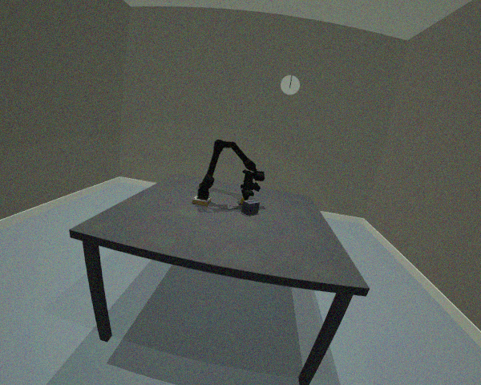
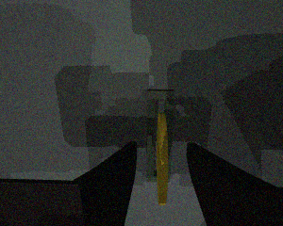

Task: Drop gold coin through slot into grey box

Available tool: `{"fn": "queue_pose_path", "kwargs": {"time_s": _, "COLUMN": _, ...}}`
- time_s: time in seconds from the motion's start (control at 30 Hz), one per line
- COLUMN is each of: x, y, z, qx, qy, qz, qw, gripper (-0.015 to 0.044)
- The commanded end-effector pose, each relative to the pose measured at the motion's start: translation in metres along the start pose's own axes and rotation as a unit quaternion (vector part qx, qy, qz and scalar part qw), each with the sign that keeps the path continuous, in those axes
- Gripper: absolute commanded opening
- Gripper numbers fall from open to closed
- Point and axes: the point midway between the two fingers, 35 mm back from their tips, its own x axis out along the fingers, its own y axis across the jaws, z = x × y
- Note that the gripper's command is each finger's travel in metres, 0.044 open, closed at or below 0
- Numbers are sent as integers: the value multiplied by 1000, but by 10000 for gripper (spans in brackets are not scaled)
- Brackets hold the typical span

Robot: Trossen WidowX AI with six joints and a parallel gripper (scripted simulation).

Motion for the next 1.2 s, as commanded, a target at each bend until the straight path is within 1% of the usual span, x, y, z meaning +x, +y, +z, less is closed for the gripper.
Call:
{"fn": "queue_pose_path", "kwargs": {"time_s": 0.0, "x": 8, "y": 0, "z": -3, "qx": 2, "qy": 3, "qz": 1, "qw": 1000, "gripper": 161}}
{"fn": "queue_pose_path", "kwargs": {"time_s": 0.2, "x": 15, "y": 1, "z": -4, "qx": 2, "qy": 3, "qz": 1, "qw": 1000, "gripper": 161}}
{"fn": "queue_pose_path", "kwargs": {"time_s": 0.4, "x": 15, "y": 1, "z": -4, "qx": 2, "qy": 3, "qz": 1, "qw": 1000, "gripper": 3}}
{"fn": "queue_pose_path", "kwargs": {"time_s": 0.77, "x": 14, "y": 0, "z": -4, "qx": 2, "qy": 3, "qz": 1, "qw": 1000, "gripper": 0}}
{"fn": "queue_pose_path", "kwargs": {"time_s": 1.17, "x": -11, "y": -3, "z": 0, "qx": 3, "qy": -6, "qz": -9, "qw": 1000, "gripper": 0}}
